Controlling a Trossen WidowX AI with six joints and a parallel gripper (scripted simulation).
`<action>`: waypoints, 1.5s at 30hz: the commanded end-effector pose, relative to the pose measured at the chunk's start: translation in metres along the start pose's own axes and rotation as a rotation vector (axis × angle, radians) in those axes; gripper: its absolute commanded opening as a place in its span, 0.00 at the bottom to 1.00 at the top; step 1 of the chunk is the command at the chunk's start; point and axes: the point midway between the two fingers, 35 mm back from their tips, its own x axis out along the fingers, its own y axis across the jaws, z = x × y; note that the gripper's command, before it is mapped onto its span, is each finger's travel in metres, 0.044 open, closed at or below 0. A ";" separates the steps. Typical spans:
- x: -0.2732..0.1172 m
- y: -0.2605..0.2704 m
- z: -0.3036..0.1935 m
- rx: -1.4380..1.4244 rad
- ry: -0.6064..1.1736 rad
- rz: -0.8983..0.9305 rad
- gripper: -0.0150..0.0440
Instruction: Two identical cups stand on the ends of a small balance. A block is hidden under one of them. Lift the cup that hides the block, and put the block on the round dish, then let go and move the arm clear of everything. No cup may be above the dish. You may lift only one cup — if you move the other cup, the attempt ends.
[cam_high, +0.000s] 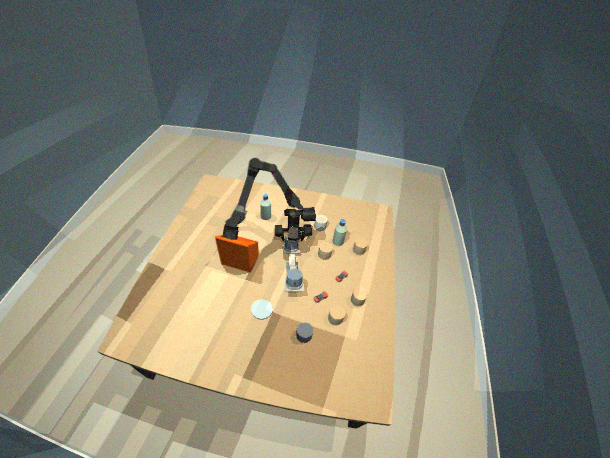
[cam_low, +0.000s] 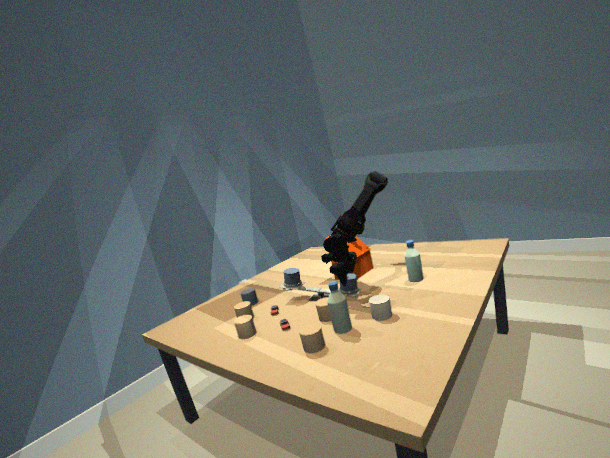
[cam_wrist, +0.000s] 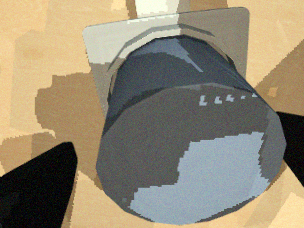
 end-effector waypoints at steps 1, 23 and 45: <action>0.010 -0.005 0.002 0.011 -0.001 -0.015 1.00; 0.024 -0.006 0.001 0.014 0.002 -0.013 0.88; 0.012 -0.003 0.003 0.013 -0.003 -0.014 0.25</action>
